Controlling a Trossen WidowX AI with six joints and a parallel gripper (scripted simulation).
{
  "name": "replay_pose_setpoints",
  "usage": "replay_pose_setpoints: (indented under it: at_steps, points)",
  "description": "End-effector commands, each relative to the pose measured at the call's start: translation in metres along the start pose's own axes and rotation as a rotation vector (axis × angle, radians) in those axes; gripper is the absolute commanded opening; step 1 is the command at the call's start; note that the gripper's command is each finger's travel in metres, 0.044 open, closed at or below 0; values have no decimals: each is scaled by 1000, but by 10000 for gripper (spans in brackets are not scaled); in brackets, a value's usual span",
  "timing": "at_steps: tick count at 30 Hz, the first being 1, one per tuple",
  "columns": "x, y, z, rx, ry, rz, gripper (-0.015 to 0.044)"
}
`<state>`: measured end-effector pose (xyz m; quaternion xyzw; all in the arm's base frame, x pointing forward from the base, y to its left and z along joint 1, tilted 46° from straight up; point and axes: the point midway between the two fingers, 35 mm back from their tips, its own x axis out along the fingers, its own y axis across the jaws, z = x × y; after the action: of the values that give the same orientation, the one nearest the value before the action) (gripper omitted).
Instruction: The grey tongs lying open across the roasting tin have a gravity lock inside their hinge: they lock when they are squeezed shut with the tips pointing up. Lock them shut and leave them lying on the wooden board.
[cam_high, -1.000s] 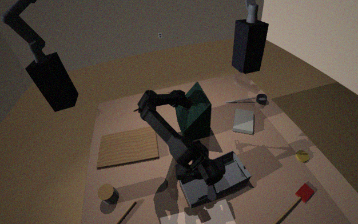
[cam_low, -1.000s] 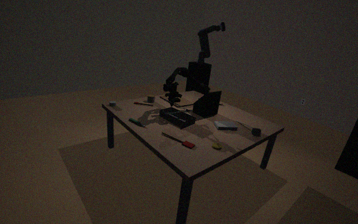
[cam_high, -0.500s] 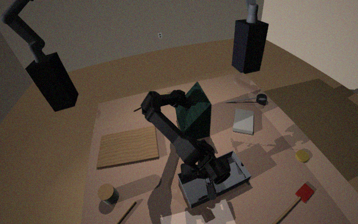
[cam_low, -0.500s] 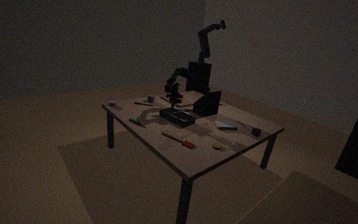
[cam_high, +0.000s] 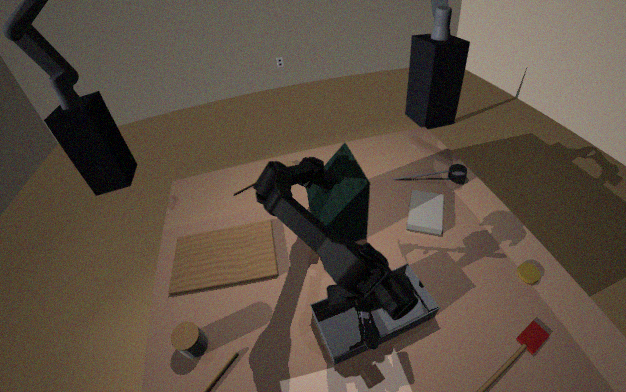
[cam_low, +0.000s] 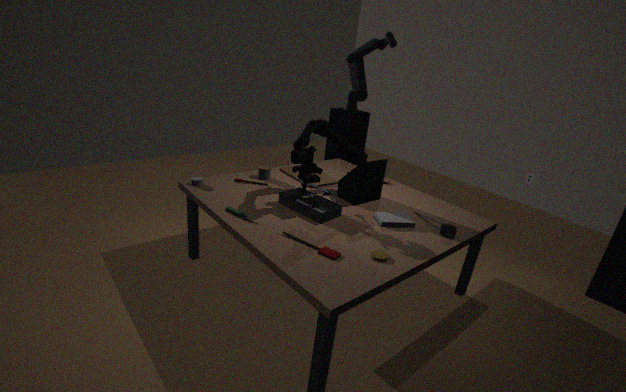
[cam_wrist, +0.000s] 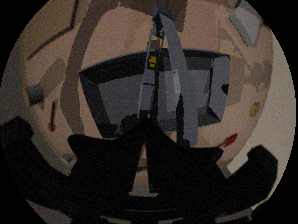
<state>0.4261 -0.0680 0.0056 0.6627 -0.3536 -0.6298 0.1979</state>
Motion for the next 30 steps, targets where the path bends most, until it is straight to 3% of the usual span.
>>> replay_pose_setpoints:
  at_steps: [1, 30]
  points:
    - [-1, -7, -1, 6, 2, -6, -150]
    - [0, -38, 2, -1, 1, 0, -150]
